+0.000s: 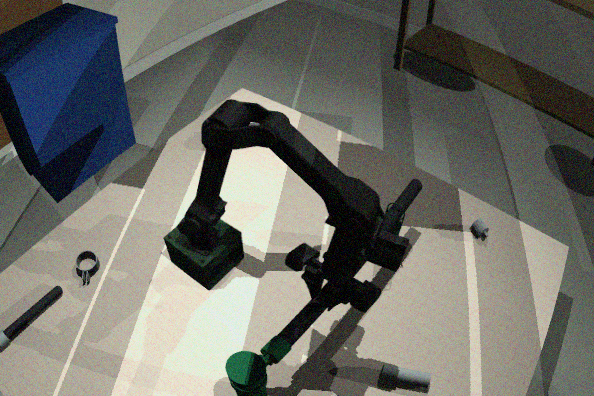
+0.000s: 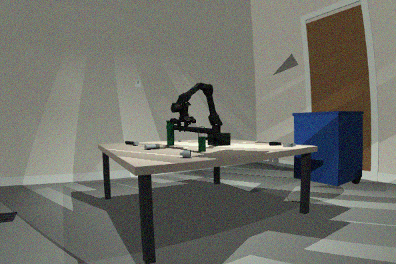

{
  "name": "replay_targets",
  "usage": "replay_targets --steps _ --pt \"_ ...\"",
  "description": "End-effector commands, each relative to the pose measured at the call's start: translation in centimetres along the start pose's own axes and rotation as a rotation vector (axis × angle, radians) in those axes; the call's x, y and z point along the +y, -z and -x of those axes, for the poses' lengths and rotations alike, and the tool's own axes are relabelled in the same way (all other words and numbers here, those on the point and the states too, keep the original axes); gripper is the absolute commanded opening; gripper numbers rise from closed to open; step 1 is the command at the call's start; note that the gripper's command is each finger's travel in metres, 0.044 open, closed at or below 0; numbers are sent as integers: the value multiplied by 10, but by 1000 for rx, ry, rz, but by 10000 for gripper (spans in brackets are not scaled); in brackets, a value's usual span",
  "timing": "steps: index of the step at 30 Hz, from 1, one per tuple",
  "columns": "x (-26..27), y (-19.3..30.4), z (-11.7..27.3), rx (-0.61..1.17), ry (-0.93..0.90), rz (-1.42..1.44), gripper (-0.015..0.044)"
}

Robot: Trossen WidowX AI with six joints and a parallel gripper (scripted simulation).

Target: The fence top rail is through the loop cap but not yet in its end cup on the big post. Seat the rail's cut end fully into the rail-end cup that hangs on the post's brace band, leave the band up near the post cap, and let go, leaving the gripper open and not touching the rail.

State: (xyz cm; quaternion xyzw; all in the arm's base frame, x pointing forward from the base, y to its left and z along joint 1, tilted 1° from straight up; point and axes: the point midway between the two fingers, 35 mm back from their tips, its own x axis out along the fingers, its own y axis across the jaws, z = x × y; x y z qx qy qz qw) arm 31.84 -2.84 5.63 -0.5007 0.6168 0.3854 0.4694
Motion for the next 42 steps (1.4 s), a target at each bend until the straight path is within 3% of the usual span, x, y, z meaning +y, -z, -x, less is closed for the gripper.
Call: replay_targets --steps 1,42 --pt "0 2 0 3 0 0 0" --pt "0 3 0 -3 1 0 0"
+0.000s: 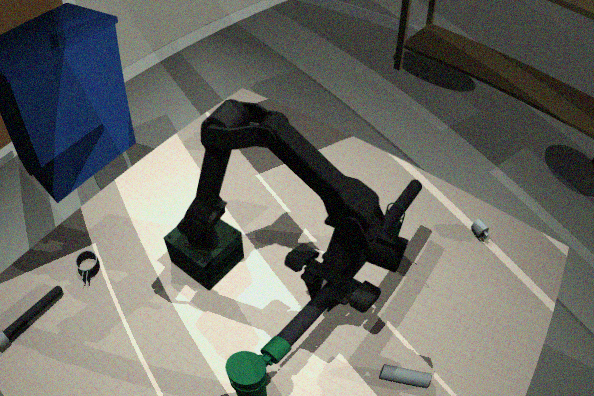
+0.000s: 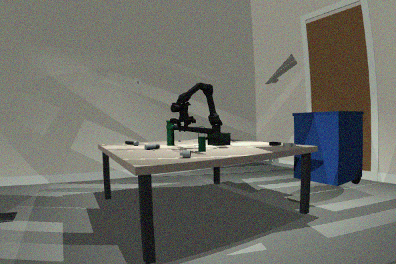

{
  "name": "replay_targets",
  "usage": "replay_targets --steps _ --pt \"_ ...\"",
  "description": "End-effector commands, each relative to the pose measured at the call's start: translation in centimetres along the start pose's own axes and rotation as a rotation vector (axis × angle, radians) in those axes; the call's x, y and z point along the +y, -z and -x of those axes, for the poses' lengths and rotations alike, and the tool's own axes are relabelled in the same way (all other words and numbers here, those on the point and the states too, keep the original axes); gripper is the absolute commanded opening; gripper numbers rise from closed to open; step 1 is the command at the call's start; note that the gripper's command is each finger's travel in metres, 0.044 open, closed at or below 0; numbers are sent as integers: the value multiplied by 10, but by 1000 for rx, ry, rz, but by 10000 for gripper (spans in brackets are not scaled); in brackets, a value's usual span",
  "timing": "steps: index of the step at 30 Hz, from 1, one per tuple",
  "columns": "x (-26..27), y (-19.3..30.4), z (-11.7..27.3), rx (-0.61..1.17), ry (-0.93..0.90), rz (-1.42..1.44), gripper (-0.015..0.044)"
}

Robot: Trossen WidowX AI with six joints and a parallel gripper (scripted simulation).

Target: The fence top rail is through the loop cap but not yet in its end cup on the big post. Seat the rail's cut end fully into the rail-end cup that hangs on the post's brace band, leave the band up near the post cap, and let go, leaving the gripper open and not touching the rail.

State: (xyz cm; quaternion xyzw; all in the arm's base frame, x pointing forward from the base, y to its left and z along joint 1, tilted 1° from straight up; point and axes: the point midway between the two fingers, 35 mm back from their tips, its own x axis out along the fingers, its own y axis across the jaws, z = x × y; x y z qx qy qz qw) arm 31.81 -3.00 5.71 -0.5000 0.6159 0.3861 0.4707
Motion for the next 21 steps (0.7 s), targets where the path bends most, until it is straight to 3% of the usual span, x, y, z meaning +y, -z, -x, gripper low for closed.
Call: replay_targets --steps 1,21 --pt "0 2 -1 1 0 0 0" --pt "0 17 -3 2 0 0 0"
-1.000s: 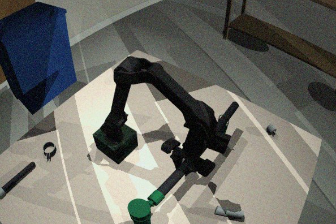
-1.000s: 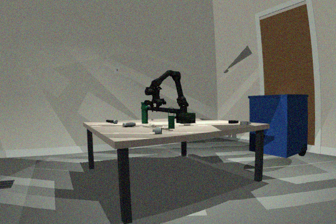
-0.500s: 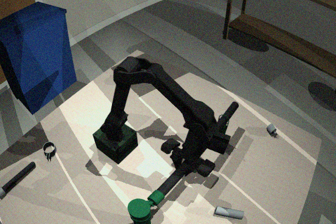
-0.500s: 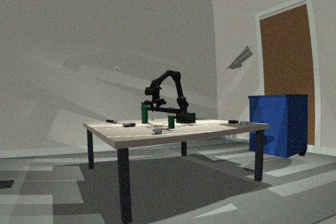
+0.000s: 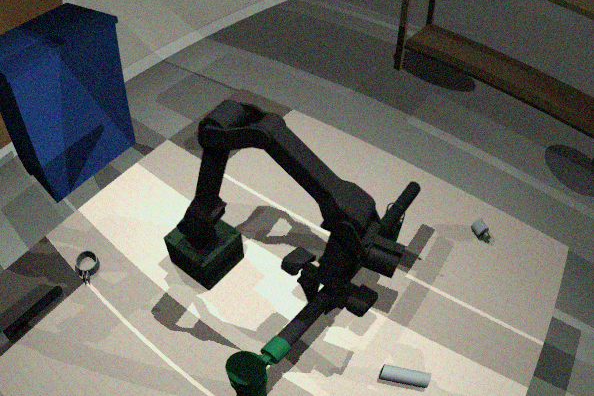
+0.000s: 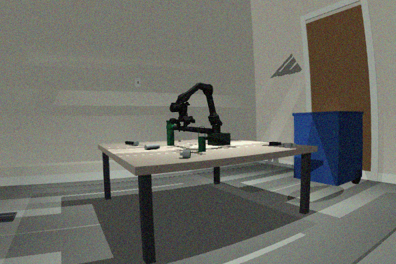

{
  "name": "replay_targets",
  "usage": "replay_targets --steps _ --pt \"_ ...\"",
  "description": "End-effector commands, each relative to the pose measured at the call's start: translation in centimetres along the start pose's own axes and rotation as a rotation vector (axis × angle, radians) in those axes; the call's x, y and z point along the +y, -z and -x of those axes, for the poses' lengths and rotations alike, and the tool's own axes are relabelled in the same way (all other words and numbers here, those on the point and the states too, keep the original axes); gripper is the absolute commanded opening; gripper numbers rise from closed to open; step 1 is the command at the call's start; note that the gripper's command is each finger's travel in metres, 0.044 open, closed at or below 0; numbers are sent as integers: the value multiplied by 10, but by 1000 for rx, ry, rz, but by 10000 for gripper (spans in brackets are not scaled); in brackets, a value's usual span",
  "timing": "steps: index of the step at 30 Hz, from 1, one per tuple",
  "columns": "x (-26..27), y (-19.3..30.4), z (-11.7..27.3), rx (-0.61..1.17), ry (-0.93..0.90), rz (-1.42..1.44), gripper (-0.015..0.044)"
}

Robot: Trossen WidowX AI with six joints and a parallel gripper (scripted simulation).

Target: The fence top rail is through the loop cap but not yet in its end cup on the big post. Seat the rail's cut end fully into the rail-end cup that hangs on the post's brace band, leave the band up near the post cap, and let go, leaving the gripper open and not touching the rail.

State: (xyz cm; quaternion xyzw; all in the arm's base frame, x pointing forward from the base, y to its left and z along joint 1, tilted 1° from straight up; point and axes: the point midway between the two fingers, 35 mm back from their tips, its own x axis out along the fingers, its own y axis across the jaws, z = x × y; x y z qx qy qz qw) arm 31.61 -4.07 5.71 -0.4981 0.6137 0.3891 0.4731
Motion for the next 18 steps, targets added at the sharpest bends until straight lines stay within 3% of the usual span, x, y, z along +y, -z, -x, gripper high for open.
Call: replay_targets --steps 1,18 --pt "0 8 -1 11 2 -1 0" --pt "0 20 -3 13 2 -1 0"
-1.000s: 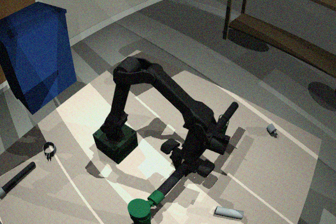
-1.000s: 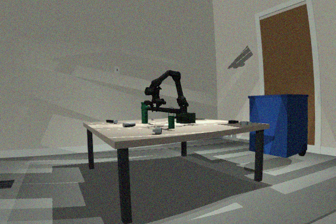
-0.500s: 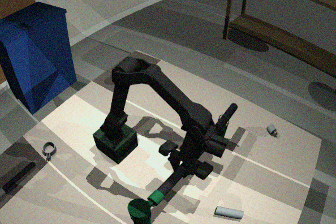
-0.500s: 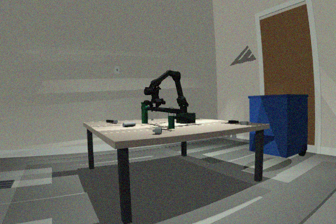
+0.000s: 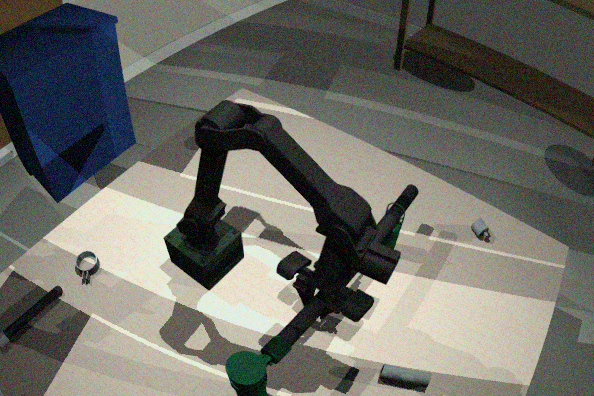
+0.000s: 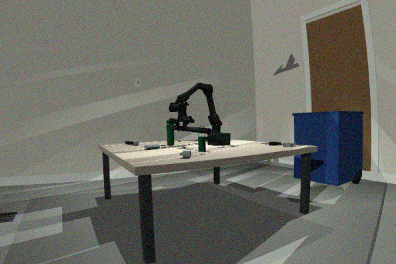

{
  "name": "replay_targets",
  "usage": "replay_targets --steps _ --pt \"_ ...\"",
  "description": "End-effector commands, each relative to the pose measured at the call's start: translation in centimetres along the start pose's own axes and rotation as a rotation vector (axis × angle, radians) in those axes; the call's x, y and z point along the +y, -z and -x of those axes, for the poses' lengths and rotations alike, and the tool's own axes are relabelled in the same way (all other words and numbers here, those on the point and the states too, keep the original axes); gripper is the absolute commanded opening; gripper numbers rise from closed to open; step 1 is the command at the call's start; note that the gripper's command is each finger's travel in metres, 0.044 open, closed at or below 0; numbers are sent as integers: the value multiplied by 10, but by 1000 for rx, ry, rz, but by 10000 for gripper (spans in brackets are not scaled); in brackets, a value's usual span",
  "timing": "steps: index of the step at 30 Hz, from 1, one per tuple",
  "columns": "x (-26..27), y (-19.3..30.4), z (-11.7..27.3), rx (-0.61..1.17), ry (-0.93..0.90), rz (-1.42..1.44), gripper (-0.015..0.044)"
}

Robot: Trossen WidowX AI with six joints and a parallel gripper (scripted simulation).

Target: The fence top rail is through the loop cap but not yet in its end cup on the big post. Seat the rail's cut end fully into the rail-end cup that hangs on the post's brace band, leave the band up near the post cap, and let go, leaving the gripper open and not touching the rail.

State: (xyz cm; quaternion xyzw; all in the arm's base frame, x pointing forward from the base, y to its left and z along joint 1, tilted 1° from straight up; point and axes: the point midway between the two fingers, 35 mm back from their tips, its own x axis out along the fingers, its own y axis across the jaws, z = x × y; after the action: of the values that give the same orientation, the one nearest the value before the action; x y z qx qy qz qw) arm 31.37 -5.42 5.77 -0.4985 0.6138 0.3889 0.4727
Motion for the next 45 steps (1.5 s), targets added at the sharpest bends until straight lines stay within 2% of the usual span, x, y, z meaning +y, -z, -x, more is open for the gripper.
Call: replay_targets --steps 1,17,27,34,39,45 --pt "0 8 -1 12 1 -2 0" --pt "0 6 -1 1 0 0 0" --pt "0 5 -1 1 0 0 262" --pt "-1 -8 22 -2 0 0 440" --pt "1 -22 44 -3 0 0 440" --pt "0 -21 49 0 4 7 440"
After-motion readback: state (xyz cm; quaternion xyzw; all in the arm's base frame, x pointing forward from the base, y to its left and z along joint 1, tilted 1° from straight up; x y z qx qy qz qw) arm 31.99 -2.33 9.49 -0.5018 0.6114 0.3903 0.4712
